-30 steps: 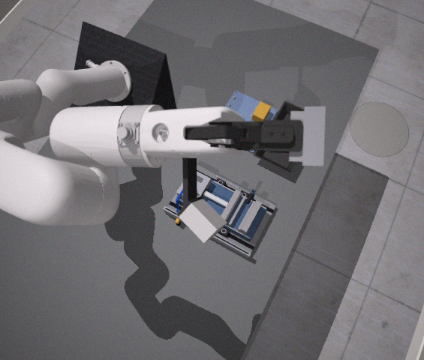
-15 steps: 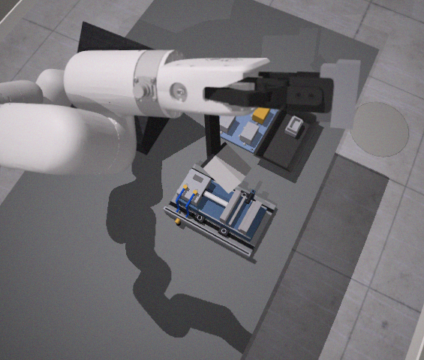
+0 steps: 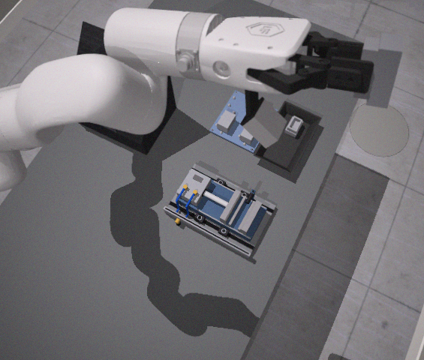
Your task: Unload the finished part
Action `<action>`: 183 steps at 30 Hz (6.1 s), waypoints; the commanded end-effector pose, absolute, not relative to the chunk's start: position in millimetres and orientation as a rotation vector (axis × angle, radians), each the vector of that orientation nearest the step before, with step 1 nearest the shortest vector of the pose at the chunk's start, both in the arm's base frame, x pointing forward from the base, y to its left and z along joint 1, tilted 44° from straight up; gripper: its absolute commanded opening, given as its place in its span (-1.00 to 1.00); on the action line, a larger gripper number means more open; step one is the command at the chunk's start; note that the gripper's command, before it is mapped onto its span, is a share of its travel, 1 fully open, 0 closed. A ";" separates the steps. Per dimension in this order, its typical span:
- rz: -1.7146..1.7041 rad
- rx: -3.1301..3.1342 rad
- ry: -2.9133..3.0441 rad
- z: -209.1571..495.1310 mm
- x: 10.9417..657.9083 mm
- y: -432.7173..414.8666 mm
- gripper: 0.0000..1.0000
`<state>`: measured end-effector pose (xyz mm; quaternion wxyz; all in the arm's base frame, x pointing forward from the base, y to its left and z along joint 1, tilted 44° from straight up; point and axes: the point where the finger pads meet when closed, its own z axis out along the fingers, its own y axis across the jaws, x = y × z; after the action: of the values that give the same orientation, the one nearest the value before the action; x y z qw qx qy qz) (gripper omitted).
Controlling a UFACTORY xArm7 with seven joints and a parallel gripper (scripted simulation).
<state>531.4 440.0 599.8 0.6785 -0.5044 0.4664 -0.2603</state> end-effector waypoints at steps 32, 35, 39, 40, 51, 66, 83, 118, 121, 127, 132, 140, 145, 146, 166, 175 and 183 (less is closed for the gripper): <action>-0.240 -0.336 1.635 391.6 632.9 429.5 -1.00; -0.230 -0.276 1.670 373.5 638.6 422.5 -1.00; -0.216 -0.177 1.724 344.0 646.6 410.1 -1.00; -0.214 -0.153 1.736 337.1 648.3 407.1 -1.00; -0.203 0.096 1.845 264.8 660.3 371.8 -1.00; -0.231 0.468 1.951 162.5 658.9 314.6 -1.00; -0.324 0.899 1.994 54.0 629.3 248.9 -1.00; -0.605 1.572 1.883 -89.1 524.3 165.1 -1.00; -0.611 1.581 1.880 -90.9 522.3 164.2 -1.00; -0.613 1.585 1.878 -91.6 521.5 163.8 -1.00; -0.613 1.585 1.878 -91.6 521.5 163.8 -1.00; -0.613 1.585 1.878 -91.6 521.5 163.8 -1.00; -0.613 1.585 1.878 -91.9 521.6 163.5 -1.00; -0.613 1.585 1.878 -92.0 521.6 163.4 -1.00; -0.613 1.585 1.879 -99.9 523.2 155.9 -1.00; -0.613 1.585 1.879 -109.6 525.2 146.8 -1.00; -0.613 1.585 1.879 -117.8 526.9 139.0 -1.00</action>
<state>525.4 139.2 -115.5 0.2997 0.5970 0.7064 -0.2338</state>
